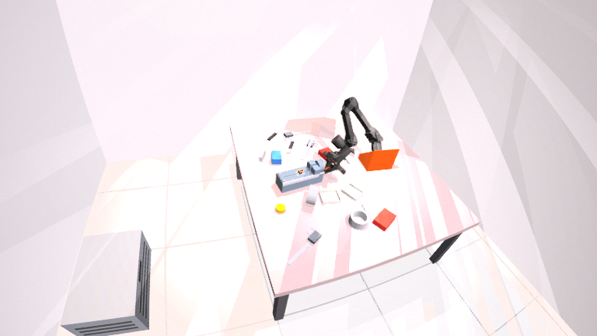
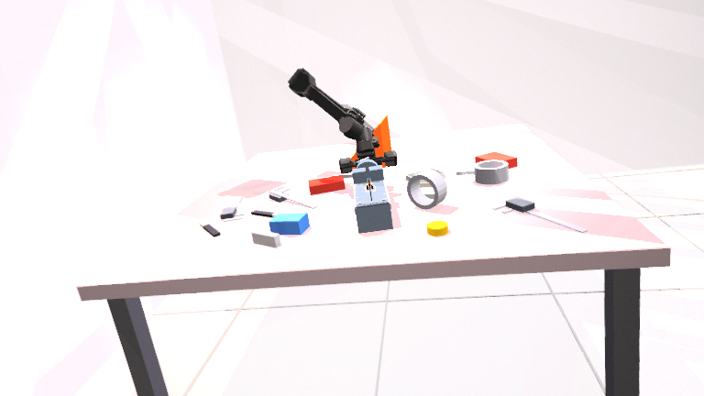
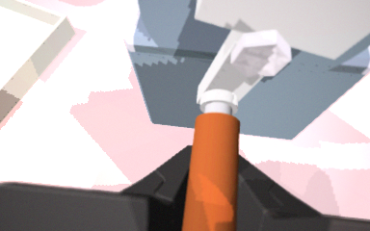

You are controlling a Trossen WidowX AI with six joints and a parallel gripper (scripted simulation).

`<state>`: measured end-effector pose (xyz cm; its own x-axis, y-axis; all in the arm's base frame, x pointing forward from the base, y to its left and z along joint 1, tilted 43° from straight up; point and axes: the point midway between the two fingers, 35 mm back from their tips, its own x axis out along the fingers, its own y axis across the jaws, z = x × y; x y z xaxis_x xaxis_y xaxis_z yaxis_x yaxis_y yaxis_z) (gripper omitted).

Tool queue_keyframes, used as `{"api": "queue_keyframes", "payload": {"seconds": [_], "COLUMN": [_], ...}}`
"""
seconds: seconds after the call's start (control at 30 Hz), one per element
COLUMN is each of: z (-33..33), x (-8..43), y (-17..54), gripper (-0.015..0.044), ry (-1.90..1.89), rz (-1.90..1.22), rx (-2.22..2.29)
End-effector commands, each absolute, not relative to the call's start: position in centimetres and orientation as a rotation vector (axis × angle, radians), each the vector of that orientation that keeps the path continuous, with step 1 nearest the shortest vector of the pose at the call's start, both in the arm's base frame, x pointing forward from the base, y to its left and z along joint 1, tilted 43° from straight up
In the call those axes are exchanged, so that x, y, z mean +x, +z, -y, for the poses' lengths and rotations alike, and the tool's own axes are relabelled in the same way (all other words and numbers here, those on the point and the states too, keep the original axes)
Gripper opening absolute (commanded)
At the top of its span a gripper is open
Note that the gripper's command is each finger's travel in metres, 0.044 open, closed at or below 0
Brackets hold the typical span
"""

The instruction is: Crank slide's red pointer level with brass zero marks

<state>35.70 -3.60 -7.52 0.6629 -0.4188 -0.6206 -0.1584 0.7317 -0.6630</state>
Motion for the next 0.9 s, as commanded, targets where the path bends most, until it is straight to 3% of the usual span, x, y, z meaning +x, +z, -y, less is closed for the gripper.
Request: {"api": "queue_keyframes", "payload": {"seconds": [0.0, 0.87], "z": [4.42, 4.80], "x": [35.83, 35.89], "y": [-7.09, -6.64], "gripper": [0.0000, 0.0000], "ry": [-0.192, -0.192], "rz": [-0.851, -0.851], "rx": [-0.752, -0.752]}}
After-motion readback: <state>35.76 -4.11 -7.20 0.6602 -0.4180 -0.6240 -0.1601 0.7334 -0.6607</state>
